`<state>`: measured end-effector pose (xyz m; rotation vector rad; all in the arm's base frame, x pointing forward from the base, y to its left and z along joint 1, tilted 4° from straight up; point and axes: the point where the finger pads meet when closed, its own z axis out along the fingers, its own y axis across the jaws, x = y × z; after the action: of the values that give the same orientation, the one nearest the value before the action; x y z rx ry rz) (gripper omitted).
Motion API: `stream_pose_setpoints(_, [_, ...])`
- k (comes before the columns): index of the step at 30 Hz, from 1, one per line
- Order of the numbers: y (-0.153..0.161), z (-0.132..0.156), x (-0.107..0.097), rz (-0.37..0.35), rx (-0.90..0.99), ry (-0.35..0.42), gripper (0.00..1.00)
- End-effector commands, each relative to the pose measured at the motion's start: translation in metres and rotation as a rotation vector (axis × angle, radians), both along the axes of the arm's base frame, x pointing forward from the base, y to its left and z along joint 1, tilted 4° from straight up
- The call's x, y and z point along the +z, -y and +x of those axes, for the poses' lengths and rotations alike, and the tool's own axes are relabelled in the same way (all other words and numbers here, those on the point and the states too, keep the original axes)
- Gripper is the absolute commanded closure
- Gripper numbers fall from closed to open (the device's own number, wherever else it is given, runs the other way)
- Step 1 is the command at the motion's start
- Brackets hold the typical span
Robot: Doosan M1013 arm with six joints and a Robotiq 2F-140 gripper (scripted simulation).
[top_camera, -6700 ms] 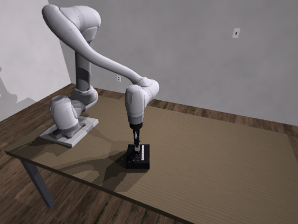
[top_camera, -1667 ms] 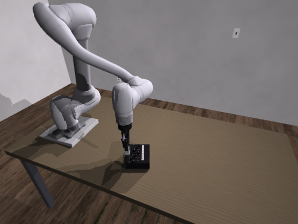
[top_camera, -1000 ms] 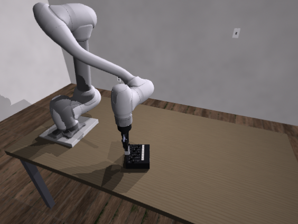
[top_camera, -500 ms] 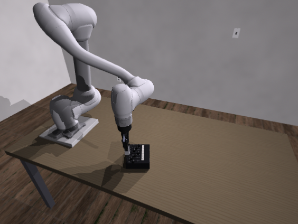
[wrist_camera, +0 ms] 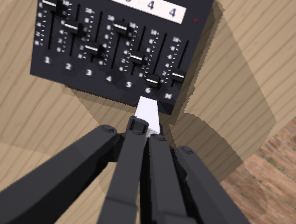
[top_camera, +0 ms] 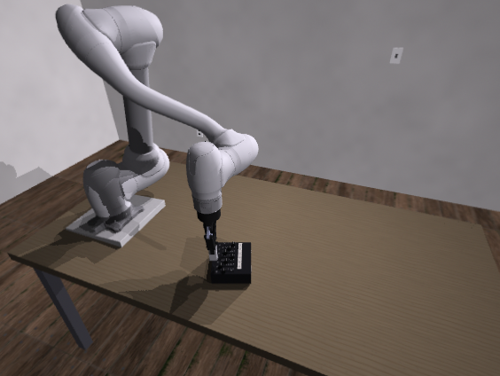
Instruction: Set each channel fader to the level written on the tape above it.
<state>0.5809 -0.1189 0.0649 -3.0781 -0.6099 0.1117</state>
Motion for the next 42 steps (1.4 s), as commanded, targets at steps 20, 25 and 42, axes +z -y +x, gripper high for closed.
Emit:
stream_pose_setpoints(20, [0.0,-0.001,-0.013,0.0,0.0,0.0,1.0])
stream_pose_setpoints(25, [0.0,-0.001,-0.016,0.0,0.0,0.0,1.0])
stream_pose_setpoints(42, [0.0,-0.001,-0.02,0.0,0.0,0.0,1.0])
